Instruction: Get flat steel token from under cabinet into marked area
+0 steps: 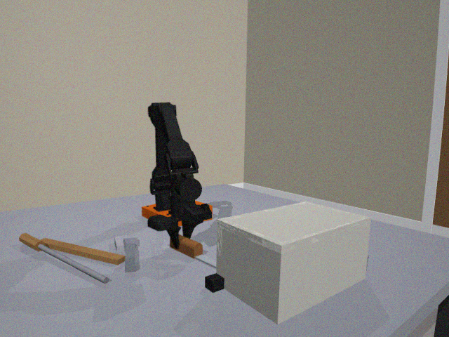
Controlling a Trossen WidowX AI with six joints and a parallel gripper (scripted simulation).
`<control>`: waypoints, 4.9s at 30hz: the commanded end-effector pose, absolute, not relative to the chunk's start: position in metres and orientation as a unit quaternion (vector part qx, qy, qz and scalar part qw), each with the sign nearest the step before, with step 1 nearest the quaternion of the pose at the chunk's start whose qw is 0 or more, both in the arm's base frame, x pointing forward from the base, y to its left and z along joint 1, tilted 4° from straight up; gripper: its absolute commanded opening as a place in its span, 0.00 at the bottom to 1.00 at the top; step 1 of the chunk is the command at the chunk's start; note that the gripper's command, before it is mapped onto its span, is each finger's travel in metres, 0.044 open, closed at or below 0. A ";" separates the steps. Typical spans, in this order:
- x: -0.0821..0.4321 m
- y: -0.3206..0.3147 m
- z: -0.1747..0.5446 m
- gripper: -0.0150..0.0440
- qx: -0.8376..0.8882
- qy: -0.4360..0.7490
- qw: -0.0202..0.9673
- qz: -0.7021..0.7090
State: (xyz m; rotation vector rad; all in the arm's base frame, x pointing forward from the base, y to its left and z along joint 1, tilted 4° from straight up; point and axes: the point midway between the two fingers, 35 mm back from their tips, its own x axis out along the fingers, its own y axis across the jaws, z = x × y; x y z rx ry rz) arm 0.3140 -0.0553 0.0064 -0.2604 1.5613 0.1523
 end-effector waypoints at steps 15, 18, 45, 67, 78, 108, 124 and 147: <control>0.336 -0.049 0.007 0.25 -0.118 0.700 0.701 0.067; 0.339 -0.048 0.007 0.25 -0.118 0.700 0.701 0.067; 0.367 -0.040 0.007 0.25 -0.117 0.699 0.702 0.067; 0.388 -0.033 0.007 0.25 -0.117 0.699 0.702 0.067; 0.398 -0.030 0.008 0.25 -0.117 0.698 0.703 0.068; 0.417 -0.017 0.006 0.25 -0.117 0.698 0.703 0.068; 0.412 0.000 0.005 0.25 -0.116 0.698 0.703 0.068; 0.406 0.022 0.004 0.25 -0.115 0.698 0.703 0.069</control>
